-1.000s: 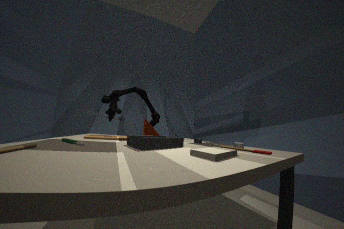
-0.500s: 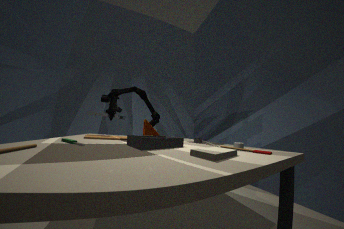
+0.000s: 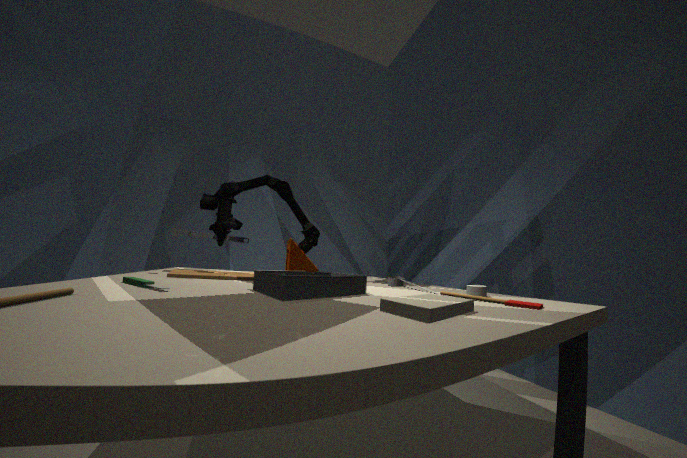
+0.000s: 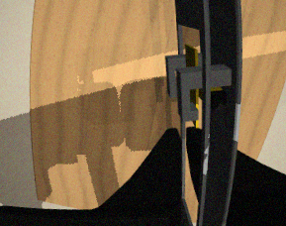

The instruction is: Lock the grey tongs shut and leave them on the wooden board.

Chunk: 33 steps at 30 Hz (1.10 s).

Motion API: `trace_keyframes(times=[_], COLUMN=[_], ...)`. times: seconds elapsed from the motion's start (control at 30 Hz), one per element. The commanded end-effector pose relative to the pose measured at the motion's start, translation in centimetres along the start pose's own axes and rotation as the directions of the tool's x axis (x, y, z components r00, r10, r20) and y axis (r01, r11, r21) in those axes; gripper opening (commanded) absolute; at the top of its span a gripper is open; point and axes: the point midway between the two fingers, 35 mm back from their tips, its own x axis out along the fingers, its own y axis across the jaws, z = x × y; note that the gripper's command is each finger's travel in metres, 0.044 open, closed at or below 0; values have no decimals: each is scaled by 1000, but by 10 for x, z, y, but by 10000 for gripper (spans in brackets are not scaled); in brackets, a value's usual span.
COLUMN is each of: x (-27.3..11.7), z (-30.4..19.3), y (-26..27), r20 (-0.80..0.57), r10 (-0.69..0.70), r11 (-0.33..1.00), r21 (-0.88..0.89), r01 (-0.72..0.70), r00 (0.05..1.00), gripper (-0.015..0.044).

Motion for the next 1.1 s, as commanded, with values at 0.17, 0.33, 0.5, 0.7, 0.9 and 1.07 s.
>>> trace_keyframes(times=[0.17,0.33,0.5,0.7,0.9,1.07], x=[12,20,29,38,48,56], z=[-2,-2,-2,-2,-2,-1], y=[1,1,1,1,1,1], r20=[-6,-6,-6,-6,-6,-6], r10=[5,5,5,5,5,5], r11=[1000,1000,1000,1000,1000,1000], r21=[6,6,6,6,6,6], r01=[-5,-5,-5,-5,-5,-5], r00=[1000,1000,1000,1000,1000,1000], gripper=[-150,-150,-150,-150,-150,-150])
